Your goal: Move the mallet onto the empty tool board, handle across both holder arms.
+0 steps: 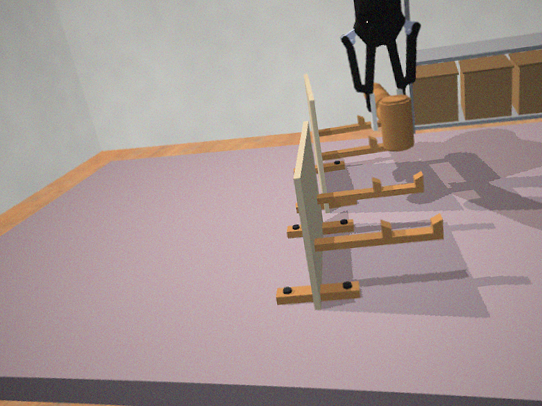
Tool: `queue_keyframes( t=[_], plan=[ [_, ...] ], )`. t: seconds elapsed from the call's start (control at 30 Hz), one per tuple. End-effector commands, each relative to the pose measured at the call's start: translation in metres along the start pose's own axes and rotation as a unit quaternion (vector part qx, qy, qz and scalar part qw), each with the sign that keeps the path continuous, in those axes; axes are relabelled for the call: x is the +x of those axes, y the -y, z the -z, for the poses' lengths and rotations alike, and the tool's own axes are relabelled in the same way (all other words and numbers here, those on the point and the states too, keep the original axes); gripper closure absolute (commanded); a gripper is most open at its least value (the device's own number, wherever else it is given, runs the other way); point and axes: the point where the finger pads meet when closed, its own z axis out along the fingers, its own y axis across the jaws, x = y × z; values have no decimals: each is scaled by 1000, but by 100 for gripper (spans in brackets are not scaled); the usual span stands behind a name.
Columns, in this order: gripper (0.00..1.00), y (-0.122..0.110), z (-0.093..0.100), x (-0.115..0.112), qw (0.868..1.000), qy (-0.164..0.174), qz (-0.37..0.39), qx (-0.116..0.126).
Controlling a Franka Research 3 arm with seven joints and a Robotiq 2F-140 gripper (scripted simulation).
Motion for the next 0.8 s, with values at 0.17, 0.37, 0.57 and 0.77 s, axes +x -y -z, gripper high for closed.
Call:
queue_keyframes(
  t=[0.17,0.37,0.57,0.77],
  plan=[
    [100,2,-8,1,1000,-4,3,4],
    [100,2,-13,1,1000,-4,3,4],
    [100,2,-15,1,1000,-4,3,4],
    [100,2,-17,1,1000,-4,3,4]
  ],
)
